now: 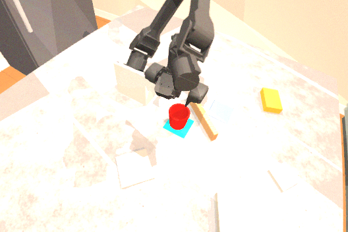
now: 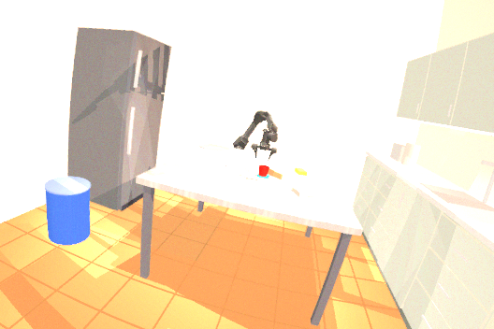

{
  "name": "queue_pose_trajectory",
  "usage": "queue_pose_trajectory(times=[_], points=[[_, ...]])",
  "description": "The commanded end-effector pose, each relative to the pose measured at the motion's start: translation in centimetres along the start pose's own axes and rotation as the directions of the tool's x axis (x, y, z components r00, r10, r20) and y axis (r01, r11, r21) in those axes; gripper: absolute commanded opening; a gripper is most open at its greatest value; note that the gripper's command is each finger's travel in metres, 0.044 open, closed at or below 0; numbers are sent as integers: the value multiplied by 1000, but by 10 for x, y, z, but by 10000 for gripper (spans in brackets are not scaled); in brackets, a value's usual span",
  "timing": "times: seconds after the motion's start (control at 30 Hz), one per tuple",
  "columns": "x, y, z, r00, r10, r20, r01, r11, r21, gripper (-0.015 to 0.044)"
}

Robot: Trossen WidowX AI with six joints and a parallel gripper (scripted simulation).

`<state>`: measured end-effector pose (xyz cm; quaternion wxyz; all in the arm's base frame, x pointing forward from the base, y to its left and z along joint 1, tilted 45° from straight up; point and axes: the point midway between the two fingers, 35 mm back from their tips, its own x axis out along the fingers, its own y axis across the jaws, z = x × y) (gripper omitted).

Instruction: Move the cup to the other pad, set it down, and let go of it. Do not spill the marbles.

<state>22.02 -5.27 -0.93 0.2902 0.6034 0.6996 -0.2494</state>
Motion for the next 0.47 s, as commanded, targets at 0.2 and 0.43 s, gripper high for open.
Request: queue_pose_trajectory(times=[0.2, 0.43], points=[[-33, 0, 0, 1000, 6, 15, -6, 1000, -13, 440], [-30, 0, 1, 1000, 7, 9, -7, 1000, -5, 440]])
